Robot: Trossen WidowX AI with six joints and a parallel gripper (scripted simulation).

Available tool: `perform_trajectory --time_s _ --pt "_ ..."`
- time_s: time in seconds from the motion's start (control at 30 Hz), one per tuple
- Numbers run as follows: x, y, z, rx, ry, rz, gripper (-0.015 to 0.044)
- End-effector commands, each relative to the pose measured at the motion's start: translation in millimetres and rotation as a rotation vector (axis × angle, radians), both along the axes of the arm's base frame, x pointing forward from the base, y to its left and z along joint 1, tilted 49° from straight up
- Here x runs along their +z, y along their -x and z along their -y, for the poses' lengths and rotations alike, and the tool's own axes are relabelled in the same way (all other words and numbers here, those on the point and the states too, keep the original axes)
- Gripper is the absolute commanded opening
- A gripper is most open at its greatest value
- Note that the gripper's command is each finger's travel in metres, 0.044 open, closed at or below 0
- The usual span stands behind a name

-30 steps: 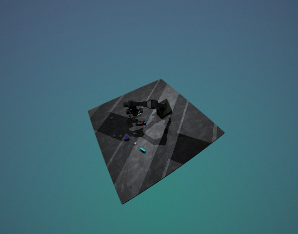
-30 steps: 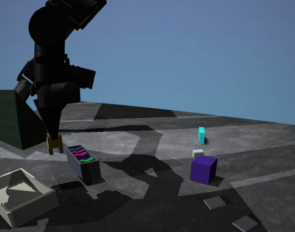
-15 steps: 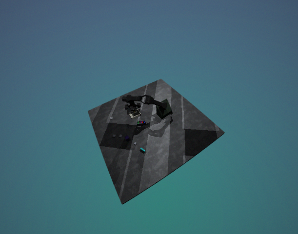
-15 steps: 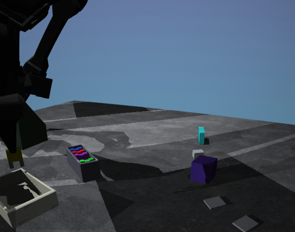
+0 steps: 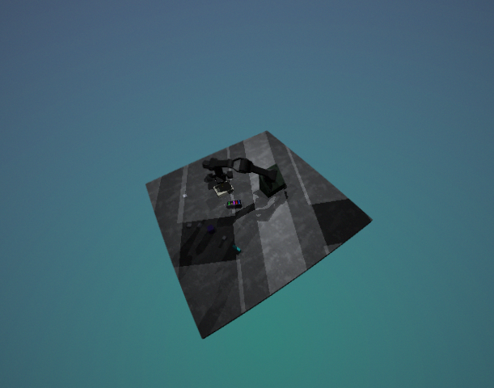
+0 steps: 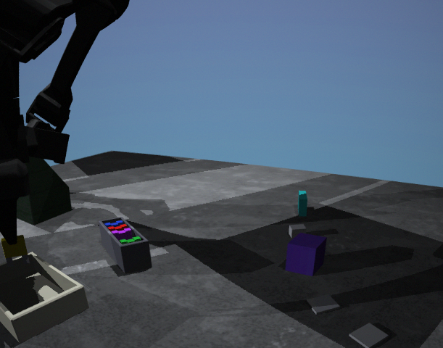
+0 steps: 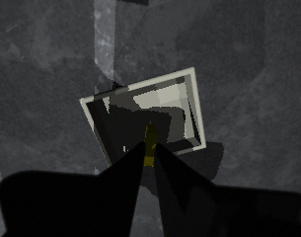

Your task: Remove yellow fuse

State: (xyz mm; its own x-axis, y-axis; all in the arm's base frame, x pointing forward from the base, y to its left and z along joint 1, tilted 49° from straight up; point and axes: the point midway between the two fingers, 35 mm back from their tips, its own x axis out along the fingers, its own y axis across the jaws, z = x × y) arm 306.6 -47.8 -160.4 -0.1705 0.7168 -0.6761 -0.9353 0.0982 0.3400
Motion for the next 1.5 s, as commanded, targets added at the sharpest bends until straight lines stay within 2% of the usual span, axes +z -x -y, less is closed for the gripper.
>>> perform_trajectory --time_s 0.0,0.43,0.87,1.0,1.47 --pt "-3.8 1.3 -4.6 -0.007 -0.003 -0.003 0.0000" --pt "-16.7 5.3 -19.1 -0.007 -0.005 -0.003 0.0000" --pt "-12.9 3.7 -14.4 0.000 -0.002 -0.001 0.0330" --pt "10.0 -1.5 10.1 -0.007 -0.003 -0.003 0.0330" --pt "9.6 -1.6 8.9 -0.012 -0.006 -0.006 0.0330"
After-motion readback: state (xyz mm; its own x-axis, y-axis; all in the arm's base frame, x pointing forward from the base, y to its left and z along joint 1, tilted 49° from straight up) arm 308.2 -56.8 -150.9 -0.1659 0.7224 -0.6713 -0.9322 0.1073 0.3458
